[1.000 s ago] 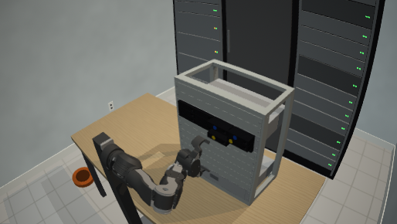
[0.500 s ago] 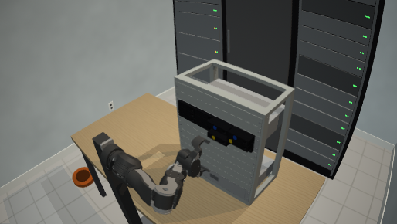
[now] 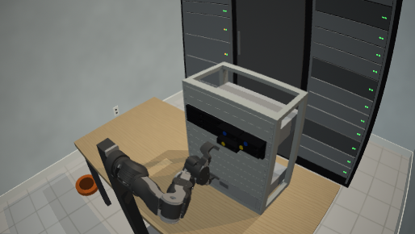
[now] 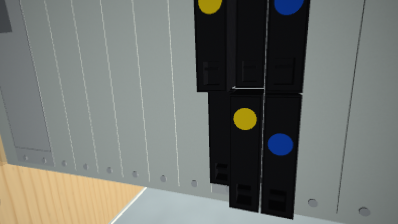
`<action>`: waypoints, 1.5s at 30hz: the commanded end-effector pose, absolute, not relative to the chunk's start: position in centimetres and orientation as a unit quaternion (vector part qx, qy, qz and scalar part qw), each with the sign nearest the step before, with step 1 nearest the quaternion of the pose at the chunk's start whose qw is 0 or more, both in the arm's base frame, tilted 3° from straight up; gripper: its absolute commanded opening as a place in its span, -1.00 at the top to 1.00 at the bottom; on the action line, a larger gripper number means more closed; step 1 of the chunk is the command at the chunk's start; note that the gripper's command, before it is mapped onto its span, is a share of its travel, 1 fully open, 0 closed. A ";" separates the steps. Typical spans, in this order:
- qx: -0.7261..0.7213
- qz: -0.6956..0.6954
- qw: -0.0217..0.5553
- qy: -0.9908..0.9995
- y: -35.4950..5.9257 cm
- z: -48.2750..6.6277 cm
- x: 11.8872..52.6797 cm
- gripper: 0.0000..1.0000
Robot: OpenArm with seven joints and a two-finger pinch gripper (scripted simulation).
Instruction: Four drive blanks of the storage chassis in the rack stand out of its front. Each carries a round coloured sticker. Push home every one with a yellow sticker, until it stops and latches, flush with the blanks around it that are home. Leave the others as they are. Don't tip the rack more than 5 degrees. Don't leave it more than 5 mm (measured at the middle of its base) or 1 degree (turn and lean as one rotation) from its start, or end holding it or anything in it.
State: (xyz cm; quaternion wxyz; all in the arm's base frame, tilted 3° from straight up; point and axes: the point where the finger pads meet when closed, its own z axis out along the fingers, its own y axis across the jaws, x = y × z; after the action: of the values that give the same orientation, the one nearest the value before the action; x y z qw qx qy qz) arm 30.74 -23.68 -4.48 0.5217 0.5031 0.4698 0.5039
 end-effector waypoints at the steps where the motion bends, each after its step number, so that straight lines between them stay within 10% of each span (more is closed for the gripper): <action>1: 0.502 0.503 0.525 0.469 -23.8 -4.3 30.7 -1.00; 45: 0.502 0.504 0.524 0.469 -18.6 -1.8 31.6 -1.00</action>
State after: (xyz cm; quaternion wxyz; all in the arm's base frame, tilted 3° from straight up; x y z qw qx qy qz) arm 31.57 -18.67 -2.00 0.5045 0.4885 0.4814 0.5245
